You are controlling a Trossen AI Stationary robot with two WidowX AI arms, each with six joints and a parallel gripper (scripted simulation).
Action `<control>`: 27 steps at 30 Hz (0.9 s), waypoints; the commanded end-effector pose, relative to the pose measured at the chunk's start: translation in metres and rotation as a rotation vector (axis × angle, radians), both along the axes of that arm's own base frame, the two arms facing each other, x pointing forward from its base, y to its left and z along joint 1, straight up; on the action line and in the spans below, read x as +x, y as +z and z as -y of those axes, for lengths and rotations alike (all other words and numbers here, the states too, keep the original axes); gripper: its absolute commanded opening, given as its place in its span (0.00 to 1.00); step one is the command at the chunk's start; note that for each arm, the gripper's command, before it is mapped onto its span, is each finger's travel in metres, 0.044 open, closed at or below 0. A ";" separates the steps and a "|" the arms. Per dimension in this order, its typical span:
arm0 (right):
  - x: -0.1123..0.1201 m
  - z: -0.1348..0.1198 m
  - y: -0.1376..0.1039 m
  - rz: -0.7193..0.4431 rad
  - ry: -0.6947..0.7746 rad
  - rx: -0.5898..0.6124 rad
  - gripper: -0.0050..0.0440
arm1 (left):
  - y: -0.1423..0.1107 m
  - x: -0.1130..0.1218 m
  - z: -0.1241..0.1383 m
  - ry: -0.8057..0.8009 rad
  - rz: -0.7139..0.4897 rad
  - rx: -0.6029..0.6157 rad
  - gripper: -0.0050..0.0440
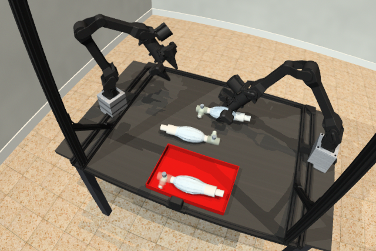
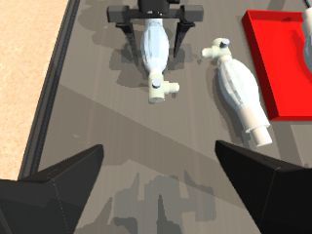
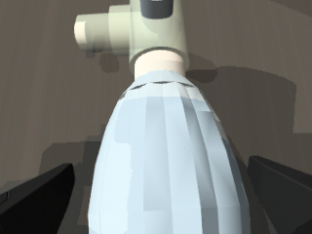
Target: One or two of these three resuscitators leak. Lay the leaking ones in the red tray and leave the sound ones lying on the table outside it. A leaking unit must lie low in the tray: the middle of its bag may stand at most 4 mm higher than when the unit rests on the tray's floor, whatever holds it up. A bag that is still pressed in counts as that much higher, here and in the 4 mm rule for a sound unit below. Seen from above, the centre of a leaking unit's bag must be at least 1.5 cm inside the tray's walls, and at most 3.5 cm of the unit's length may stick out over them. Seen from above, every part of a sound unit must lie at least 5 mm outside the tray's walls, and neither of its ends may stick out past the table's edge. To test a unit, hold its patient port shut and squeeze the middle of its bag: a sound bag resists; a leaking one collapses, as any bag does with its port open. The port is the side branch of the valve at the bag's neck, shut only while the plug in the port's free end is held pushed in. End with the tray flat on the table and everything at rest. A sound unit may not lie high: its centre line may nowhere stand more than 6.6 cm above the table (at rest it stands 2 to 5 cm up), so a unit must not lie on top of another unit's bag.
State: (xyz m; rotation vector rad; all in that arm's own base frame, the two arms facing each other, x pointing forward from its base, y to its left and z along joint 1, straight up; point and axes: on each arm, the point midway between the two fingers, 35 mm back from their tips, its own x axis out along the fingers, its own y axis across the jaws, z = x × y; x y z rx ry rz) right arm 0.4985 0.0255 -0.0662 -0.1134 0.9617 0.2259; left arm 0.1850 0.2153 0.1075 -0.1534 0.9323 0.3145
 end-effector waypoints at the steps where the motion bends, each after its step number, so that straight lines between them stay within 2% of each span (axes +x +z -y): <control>1: 0.000 0.000 0.000 0.001 -0.001 0.001 1.00 | 0.003 0.001 -0.003 -0.004 0.003 0.002 1.00; 27: 0.000 0.000 0.000 0.002 0.000 0.002 1.00 | 0.000 0.000 0.000 -0.002 0.001 -0.001 1.00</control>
